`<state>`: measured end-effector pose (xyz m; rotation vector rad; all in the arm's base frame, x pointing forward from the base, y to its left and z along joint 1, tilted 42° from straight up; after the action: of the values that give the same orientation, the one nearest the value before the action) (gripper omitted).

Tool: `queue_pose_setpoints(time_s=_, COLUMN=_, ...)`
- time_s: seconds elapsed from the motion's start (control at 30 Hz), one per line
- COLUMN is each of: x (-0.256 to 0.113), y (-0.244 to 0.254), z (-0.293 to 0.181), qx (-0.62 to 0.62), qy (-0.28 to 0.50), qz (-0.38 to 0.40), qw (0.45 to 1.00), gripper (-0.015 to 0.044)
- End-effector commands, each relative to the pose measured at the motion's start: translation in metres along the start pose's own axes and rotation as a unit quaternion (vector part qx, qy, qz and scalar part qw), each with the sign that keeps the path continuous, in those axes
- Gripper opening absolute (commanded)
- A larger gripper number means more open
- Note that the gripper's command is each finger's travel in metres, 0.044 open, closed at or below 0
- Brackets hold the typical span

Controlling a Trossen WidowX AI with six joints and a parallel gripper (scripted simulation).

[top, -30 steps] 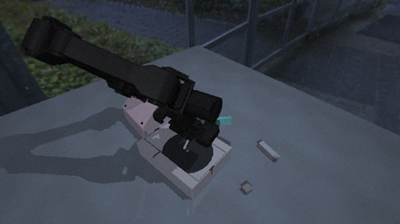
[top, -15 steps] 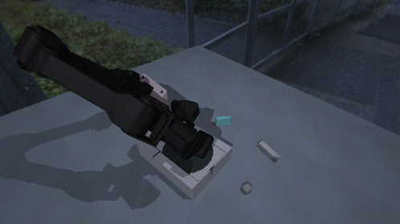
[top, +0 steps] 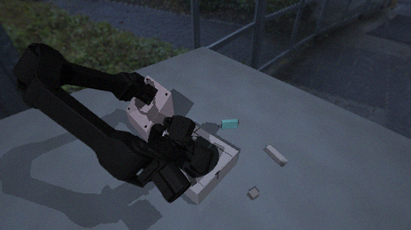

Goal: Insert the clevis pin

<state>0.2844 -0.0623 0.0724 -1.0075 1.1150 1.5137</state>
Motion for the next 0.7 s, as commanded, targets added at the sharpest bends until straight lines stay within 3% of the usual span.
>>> queue_pose_setpoints(time_s=0.0, x=0.000, y=0.000, z=-0.009, qx=-0.003, qy=-0.050, qz=0.000, qw=0.999, gripper=0.0000)
queue_pose_setpoints(time_s=0.67, x=0.001, y=0.004, z=-0.024, qx=-0.003, qy=-0.077, qz=0.000, qw=0.997, gripper=0.0000)
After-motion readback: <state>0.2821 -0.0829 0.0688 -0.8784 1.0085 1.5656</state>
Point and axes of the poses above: the point midway between the two fingers, 35 mm back from their tips, its own x axis out along the fingers, its own y axis across the jaws, z = x × y, the point moved 6 cm from there along -x, back along the fingers, and after that the axes turned 1 degree about x, right-handed, at the moved point
